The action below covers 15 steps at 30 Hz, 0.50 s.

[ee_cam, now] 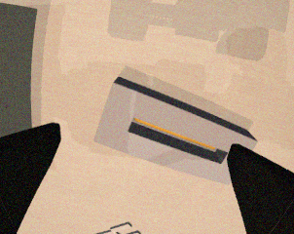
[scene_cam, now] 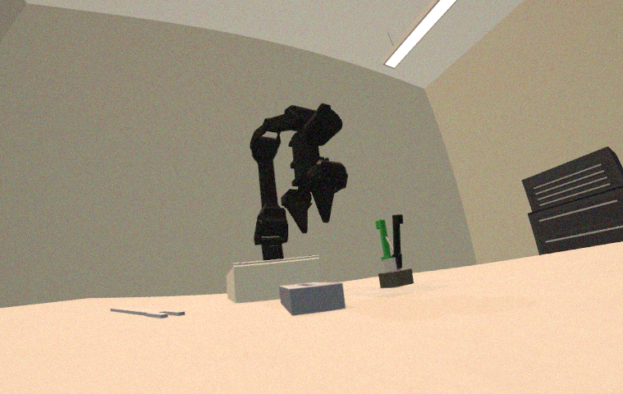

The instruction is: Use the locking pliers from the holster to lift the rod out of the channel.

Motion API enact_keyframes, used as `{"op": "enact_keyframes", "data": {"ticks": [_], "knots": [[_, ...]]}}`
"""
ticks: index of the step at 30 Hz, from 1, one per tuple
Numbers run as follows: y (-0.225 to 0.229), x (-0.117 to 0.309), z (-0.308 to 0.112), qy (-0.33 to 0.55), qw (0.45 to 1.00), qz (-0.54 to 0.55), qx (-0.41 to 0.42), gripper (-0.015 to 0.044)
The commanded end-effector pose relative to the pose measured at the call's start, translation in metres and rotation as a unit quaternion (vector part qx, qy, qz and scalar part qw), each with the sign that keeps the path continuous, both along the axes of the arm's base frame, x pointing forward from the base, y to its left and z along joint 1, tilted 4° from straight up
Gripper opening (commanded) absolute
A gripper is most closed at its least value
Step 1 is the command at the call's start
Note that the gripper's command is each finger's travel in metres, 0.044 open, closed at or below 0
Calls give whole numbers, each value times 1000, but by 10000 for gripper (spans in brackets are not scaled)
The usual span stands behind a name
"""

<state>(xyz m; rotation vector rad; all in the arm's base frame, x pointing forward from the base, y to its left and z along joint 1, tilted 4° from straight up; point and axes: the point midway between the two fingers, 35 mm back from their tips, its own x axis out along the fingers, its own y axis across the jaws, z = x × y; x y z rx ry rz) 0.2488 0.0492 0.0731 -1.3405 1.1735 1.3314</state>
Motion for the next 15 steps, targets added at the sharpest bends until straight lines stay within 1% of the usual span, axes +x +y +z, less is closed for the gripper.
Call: {"op": "enact_keyframes", "data": {"ticks": [1,7,12,15], "knots": [[5,1,0,4,1000,8,-2,440],[42,0,-1,4,1000,8,0,440],[57,-1,-2,4,1000,8,0,440],[75,-4,-2,4,1000,8,1,440]]}}
